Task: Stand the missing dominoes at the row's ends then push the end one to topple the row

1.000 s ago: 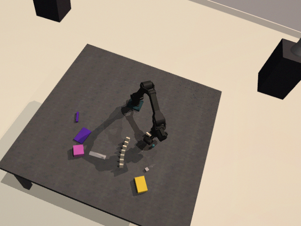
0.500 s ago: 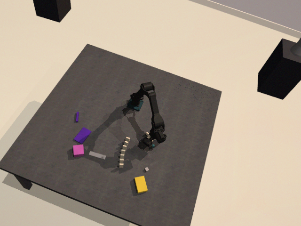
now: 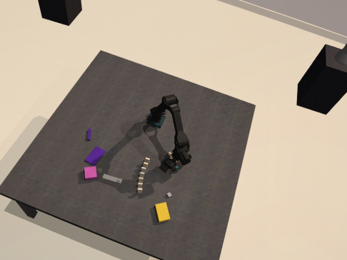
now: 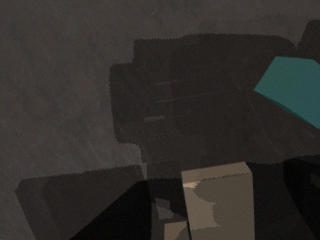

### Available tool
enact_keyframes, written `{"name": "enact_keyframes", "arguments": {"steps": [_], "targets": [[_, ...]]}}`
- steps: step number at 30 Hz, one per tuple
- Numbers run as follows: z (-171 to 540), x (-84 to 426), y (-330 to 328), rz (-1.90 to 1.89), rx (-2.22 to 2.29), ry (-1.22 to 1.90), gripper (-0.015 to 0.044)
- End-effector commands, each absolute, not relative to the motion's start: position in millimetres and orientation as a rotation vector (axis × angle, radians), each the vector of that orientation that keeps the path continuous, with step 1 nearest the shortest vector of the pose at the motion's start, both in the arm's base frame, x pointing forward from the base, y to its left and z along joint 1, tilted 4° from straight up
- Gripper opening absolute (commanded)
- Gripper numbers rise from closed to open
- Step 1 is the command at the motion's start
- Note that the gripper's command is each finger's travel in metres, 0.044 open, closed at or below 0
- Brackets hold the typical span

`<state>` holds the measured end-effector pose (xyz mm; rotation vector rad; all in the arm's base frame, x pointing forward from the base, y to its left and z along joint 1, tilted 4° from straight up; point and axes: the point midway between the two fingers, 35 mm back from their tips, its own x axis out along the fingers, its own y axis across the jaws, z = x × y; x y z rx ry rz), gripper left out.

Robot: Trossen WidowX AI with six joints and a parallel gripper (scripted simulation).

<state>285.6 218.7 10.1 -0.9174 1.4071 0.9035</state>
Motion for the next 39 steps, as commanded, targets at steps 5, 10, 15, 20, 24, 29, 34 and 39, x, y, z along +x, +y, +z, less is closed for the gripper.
{"name": "enact_keyframes", "arguments": {"steps": [5,10,15,20,24,29,34,39], "targets": [[9.0,284.8,218.6,0.910,-0.919,1.407,0.0107],[9.0,284.8,218.6,0.910,-0.919,1.407,0.0107],[17.4,285.1,219.4,0.910,-0.919,1.407,0.0107],[76.1,286.9,224.5,0.910,-0.919,1.407,0.0107],[119.4,288.2,228.2,0.910,-0.918,1.407,0.0107],[163.9,289.4,232.0,0.911,-0.919,1.407,0.0107],[169.0,289.5,232.4,0.912,-0.919,1.406,0.0107],[173.2,303.2,185.6,0.823,-0.839,1.441,0.0107]]}}
